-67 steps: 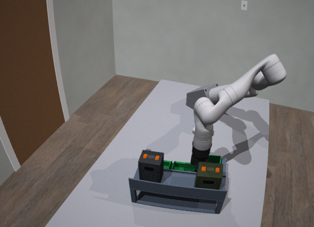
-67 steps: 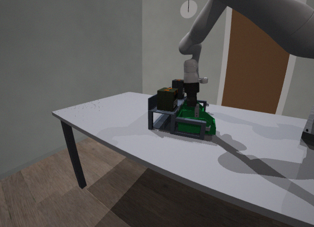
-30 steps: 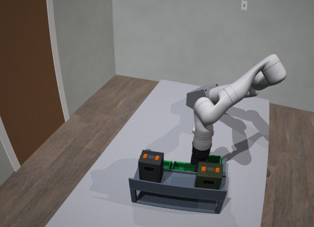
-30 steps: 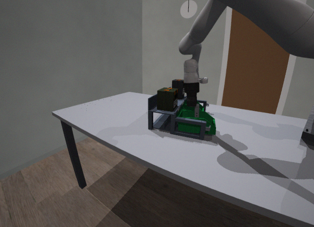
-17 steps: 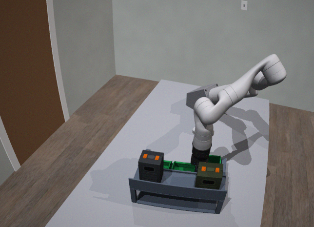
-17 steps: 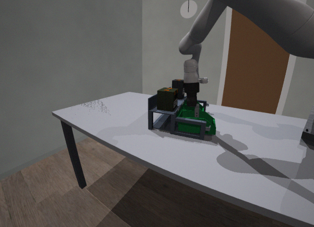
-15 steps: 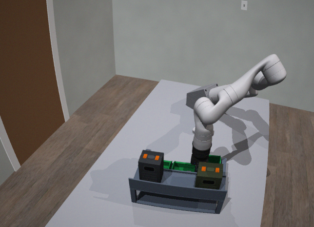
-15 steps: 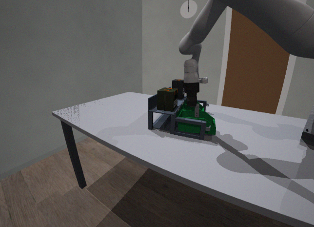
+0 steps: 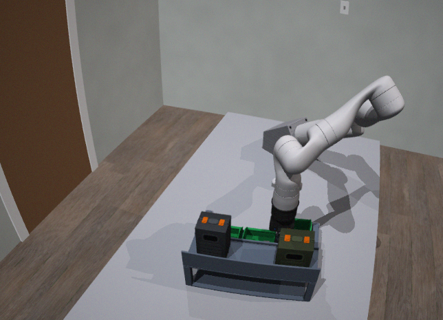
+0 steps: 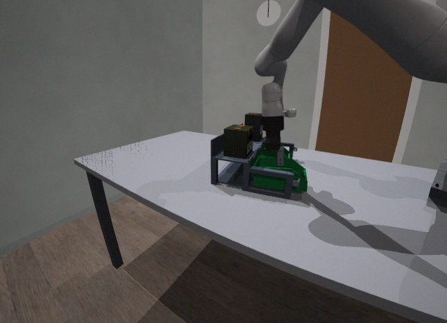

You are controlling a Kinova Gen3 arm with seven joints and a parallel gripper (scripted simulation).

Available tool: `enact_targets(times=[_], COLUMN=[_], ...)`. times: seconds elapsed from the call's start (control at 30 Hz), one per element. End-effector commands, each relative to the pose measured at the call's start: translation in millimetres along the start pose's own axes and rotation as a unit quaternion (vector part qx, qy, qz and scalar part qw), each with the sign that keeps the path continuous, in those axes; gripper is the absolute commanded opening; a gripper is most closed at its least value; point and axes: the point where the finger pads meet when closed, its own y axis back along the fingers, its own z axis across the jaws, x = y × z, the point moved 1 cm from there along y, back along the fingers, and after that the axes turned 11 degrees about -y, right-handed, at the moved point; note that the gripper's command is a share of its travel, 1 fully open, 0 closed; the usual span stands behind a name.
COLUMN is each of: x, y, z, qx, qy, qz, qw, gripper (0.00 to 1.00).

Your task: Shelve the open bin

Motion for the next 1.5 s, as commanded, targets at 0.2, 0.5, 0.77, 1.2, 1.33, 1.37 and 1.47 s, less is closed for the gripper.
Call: enact_targets(times=[0.2,0.5,0.77,1.2,1.33,1.37,1.47], x=[0,1,3,5,6,6,6], y=[9.8,19.5,32.9,53.0,60.1,61.9,66.9], z=[-1,-1,-1,-2,-2,-2,-2], qx=[0.001,0.001,0.001,0.001,0.001,0.001,0.001], qy=[0.000,0.000,0.000,0.000,0.000,0.000,0.000], qz=[-0.002,-0.002,-0.002,-0.002,-0.002,-0.002,-0.002], qw=[1.000,1.000,1.000,1.000,1.000,1.000,1.000], gripper=[0.32,0.32,0.32,0.32,0.32,0.32,0.32])
